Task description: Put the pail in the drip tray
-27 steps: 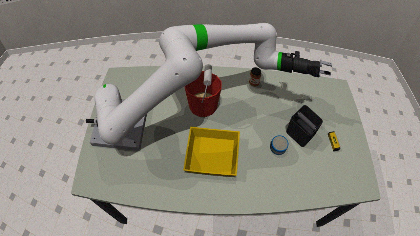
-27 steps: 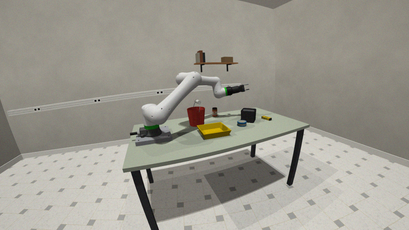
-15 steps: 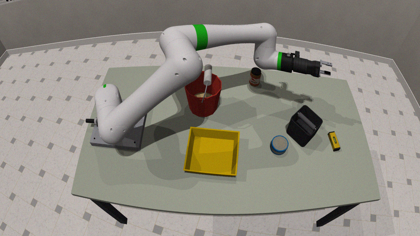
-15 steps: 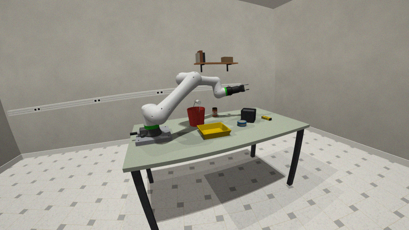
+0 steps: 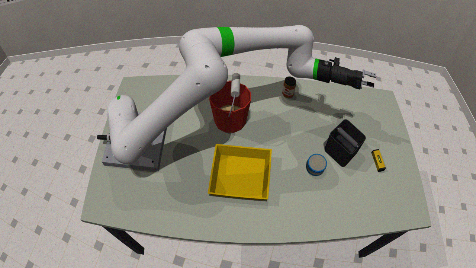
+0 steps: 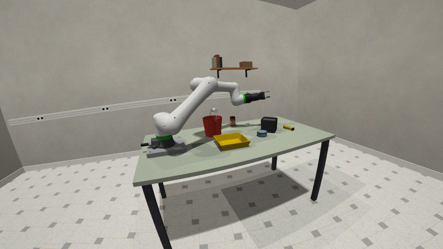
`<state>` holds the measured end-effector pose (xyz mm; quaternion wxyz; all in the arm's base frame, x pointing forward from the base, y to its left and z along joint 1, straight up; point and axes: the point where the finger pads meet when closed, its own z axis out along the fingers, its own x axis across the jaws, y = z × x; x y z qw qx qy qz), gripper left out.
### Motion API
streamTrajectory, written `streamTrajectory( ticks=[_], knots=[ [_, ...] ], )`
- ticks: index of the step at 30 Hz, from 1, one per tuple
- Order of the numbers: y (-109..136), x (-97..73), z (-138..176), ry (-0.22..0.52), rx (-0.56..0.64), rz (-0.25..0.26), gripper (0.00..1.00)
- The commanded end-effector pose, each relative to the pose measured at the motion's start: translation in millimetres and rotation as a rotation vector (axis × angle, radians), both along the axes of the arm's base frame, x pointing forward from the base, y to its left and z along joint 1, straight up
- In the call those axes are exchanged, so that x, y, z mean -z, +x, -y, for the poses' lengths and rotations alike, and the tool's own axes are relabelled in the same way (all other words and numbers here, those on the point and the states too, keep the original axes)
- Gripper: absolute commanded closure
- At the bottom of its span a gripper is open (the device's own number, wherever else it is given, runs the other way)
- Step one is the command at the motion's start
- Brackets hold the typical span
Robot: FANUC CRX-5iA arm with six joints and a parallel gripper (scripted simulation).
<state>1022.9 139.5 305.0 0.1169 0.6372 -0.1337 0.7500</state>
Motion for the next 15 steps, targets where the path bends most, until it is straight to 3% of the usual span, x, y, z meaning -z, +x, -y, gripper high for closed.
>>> streamTrajectory(
  ticks=[1,5,7,9,15],
  knots=[
    [-14.2,-4.2,22.3,0.129,0.046,0.011,0.0],
    [-43.5,-2.3,59.3,0.361,0.137,0.031,0.0],
    [-43.5,-2.3,59.3,0.361,0.137,0.031,0.0],
    [-66.2,1.4,81.1,0.514,0.204,0.048,0.0],
    [-109.2,11.2,111.1,0.766,0.326,0.08,0.0]
  ],
)
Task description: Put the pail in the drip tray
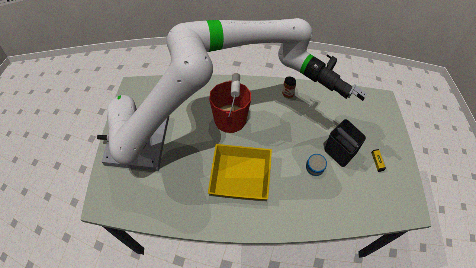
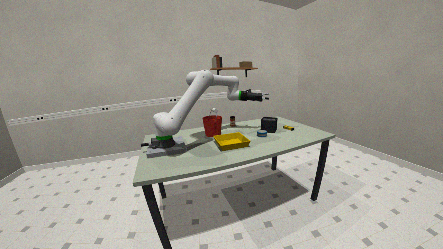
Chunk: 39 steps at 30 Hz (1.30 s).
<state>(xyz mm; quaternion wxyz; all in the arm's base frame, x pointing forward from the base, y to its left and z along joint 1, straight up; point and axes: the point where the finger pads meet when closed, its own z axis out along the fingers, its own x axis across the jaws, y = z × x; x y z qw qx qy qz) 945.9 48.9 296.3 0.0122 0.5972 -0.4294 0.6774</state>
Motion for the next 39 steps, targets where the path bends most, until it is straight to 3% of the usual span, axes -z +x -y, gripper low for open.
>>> streamTrajectory(
  ticks=[1,7,9,11,19,24,26,28,39],
  knots=[
    [-40.2,4.6,24.6,0.211,0.095,0.019,0.0],
    [-91.5,18.4,43.4,0.461,0.238,0.046,0.0],
    [-91.5,18.4,43.4,0.461,0.238,0.046,0.0],
    [-125.3,27.3,49.1,0.607,0.332,0.062,0.0],
    [-202.1,44.7,45.9,0.903,0.549,0.091,0.0],
    [-253.0,52.5,33.5,1.076,0.696,0.103,0.0],
    [-253.0,52.5,33.5,1.076,0.696,0.103,0.0],
    [-290.8,55.6,19.7,1.196,0.81,0.108,0.0],
    [-402.4,48.0,-38.9,1.502,1.167,0.096,0.0]
  ],
)
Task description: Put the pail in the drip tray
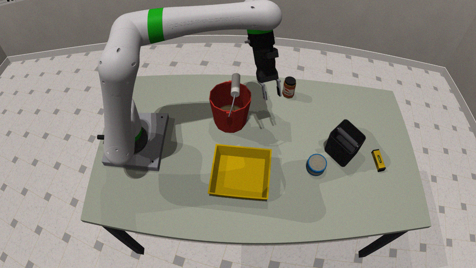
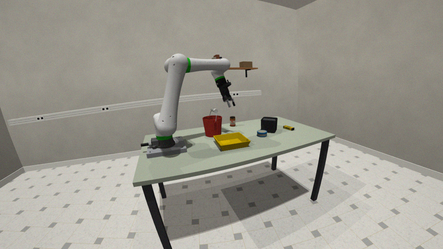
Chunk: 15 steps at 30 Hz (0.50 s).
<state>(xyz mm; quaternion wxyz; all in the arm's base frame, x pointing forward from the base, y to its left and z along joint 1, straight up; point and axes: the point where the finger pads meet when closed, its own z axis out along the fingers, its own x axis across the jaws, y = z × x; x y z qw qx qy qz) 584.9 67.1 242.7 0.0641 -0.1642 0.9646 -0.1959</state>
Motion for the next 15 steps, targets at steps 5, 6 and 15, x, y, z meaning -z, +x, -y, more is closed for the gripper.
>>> streamTrajectory(
  ticks=[5,6,15],
  knots=[
    [-75.0,-13.7,-42.2,0.229,0.191,-0.048,0.0],
    [-86.7,-17.3,-50.0,0.263,0.221,-0.061,0.0],
    [-132.8,-35.2,-82.0,0.396,0.339,-0.118,0.0]
  ],
)
